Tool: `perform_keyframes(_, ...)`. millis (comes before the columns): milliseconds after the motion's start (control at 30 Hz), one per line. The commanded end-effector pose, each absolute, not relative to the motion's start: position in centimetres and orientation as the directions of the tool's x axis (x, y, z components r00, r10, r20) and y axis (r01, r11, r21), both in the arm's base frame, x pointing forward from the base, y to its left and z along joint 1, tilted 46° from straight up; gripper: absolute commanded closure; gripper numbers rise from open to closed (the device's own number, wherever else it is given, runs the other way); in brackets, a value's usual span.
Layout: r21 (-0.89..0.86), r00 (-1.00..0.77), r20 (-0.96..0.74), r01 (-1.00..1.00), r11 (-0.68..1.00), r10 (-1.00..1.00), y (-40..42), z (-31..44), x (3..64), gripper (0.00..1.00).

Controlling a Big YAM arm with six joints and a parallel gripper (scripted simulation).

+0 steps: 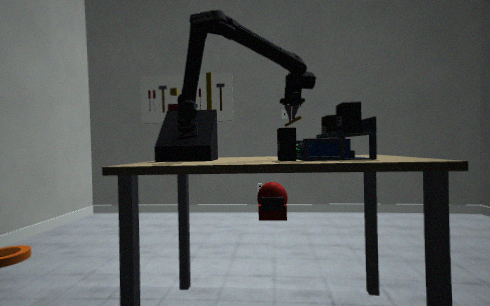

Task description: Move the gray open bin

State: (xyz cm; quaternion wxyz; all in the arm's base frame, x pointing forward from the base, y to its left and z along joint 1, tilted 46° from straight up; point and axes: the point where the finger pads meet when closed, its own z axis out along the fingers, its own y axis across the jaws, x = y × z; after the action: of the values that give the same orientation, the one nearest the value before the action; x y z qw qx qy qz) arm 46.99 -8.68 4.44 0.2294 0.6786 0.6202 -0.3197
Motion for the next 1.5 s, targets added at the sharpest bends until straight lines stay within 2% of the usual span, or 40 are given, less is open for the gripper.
perform_keyframes(0,0.006,0.074,-0.708,0.995,-0.099,0.702,-6.7,7.7,49.7,1.0)
perform_keyframes(1067,0.017,0.083,-0.706,0.995,-0.1,0.703,-6.7,7.7,49.5,1.0)
perform_keyframes(1467,-0.024,0.054,-0.712,0.995,-0.101,0.7,-6.7,6.5,46.2,1.0)
